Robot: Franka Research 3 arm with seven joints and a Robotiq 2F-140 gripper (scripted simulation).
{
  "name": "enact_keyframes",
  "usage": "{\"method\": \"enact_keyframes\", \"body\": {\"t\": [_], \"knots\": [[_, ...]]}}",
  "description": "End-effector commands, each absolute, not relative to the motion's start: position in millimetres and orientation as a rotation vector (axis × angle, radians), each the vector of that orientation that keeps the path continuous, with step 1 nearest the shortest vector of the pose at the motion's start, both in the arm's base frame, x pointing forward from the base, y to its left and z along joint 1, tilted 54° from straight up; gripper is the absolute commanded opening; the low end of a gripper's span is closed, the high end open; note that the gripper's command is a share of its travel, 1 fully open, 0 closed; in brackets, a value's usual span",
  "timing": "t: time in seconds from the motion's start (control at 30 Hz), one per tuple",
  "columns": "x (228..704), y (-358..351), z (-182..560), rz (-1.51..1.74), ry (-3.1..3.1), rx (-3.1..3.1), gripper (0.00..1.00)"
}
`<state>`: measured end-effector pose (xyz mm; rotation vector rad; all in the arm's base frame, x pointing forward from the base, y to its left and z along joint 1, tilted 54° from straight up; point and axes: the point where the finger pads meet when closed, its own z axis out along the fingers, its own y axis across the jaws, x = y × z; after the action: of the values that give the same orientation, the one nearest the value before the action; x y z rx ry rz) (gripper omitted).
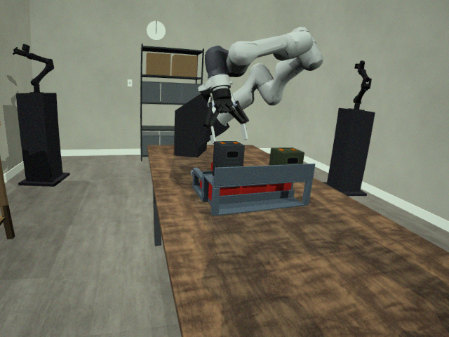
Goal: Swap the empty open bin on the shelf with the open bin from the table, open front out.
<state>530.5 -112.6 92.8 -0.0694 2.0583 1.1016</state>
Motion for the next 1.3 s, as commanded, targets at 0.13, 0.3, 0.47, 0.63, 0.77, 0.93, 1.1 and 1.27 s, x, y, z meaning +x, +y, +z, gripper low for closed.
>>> {"method": "enact_keyframes", "body": {"t": [0.13,0.3,0.47,0.63,0.77,0.93,1.1,1.27], "knots": [[531.7,-113.2,93.7,1.106,2.068,-0.044,1.0],[531.7,-112.1,95.2,1.106,2.077,-0.028,1.0],[531.7,-112.1,95.2,1.106,2.077,-0.028,1.0],[531.6,-111.0,96.5,1.107,2.086,-0.014,1.0],[531.6,-111.0,96.5,1.107,2.086,-0.014,1.0],[531.6,-111.0,96.5,1.107,2.086,-0.014,1.0],[531.6,-110.1,97.8,1.108,2.094,0.0,1.0],[531.6,-110.1,97.8,1.108,2.094,0.0,1.0]]}}
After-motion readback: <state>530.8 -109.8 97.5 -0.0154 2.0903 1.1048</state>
